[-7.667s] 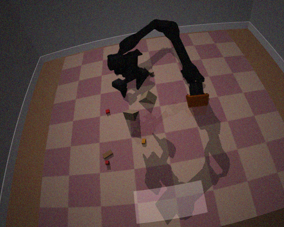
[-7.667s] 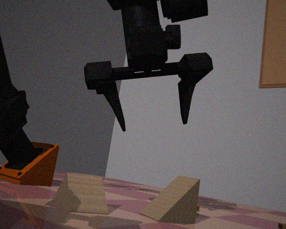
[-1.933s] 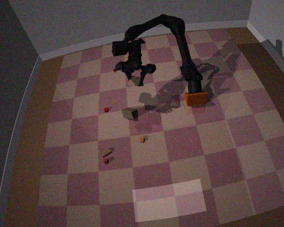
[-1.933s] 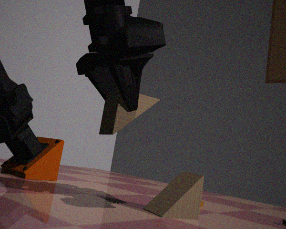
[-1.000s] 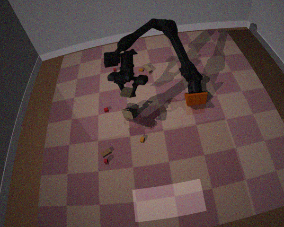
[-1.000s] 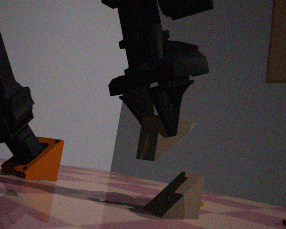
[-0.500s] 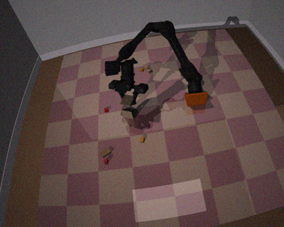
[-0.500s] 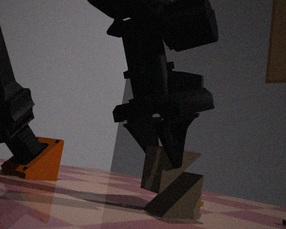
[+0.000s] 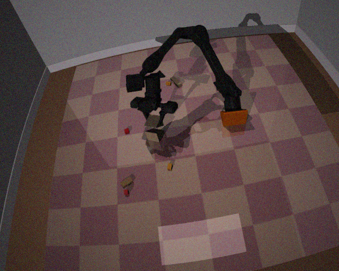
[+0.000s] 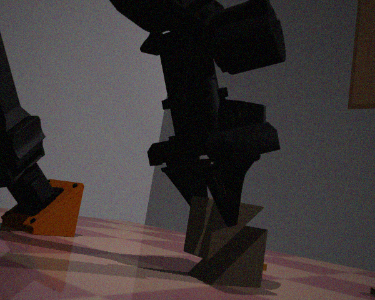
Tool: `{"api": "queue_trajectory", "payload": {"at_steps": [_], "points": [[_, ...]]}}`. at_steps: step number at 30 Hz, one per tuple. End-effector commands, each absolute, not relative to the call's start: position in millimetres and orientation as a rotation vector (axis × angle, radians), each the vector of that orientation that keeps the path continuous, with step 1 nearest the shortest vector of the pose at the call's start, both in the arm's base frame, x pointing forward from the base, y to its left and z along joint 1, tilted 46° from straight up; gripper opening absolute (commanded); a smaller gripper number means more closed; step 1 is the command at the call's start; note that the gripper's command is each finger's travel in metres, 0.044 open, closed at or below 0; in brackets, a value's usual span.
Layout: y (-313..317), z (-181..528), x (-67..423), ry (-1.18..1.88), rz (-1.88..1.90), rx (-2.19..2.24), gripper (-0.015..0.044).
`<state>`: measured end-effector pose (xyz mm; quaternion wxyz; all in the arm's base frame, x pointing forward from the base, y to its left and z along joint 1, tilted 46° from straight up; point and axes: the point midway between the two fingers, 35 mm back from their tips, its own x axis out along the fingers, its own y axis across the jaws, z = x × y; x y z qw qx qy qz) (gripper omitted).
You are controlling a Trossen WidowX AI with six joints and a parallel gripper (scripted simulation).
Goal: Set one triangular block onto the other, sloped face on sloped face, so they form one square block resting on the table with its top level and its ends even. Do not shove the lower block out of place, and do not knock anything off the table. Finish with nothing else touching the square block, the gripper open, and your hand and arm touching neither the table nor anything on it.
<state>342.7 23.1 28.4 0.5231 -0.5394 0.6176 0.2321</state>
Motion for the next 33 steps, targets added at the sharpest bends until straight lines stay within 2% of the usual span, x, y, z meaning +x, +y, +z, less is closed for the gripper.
{"api": "queue_trajectory", "payload": {"at_steps": [1, 33], "points": [[22.3, 28.0, 341.8, 1.480, 0.557, -1.299, 0.0000], [19.5, 22.1, 342.1, 1.480, 0.558, -1.306, 0.0000]]}}
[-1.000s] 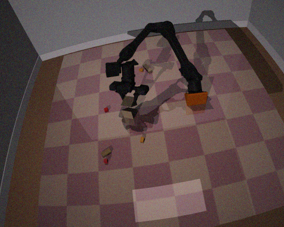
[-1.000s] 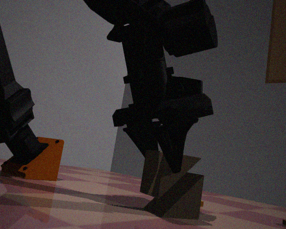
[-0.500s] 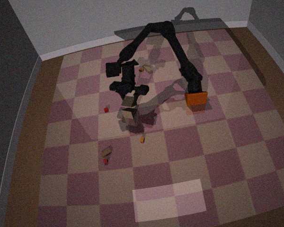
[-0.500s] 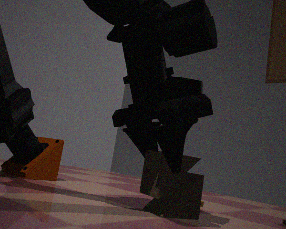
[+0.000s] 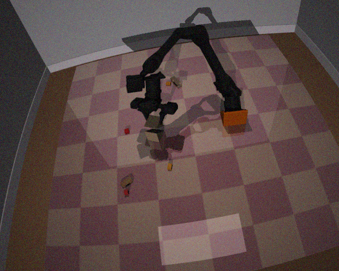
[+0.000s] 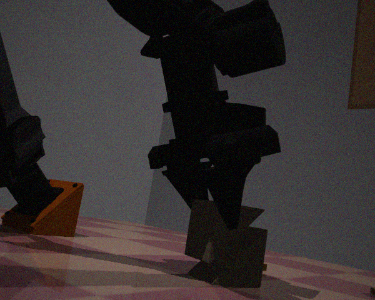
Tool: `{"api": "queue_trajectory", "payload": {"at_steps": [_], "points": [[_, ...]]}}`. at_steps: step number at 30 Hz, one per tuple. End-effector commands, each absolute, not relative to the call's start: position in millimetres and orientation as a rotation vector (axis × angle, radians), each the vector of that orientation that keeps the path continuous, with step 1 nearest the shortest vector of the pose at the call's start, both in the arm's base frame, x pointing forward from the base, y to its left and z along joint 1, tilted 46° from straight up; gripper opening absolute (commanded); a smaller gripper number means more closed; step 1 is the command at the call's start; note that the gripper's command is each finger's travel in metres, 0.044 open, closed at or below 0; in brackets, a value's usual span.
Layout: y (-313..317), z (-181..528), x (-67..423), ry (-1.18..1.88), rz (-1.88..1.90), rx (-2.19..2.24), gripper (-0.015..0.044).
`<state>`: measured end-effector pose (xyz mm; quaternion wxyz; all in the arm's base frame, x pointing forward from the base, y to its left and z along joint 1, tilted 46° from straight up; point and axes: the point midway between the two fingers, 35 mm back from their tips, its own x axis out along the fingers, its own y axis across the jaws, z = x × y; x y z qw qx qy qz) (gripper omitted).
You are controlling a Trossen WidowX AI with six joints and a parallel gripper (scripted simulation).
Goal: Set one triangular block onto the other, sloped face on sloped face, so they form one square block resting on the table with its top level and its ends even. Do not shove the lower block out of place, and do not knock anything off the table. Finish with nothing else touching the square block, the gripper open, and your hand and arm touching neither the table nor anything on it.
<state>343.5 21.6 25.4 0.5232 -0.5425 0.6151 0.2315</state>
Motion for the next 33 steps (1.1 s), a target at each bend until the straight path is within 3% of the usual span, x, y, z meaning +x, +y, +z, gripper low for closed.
{"api": "queue_trajectory", "payload": {"at_steps": [1, 33], "points": [[19, 22, 342, 1.480, 0.558, -1.306, 0.0000], [12, 7, 344, 1.480, 0.557, -1.307, 0.0000]]}}
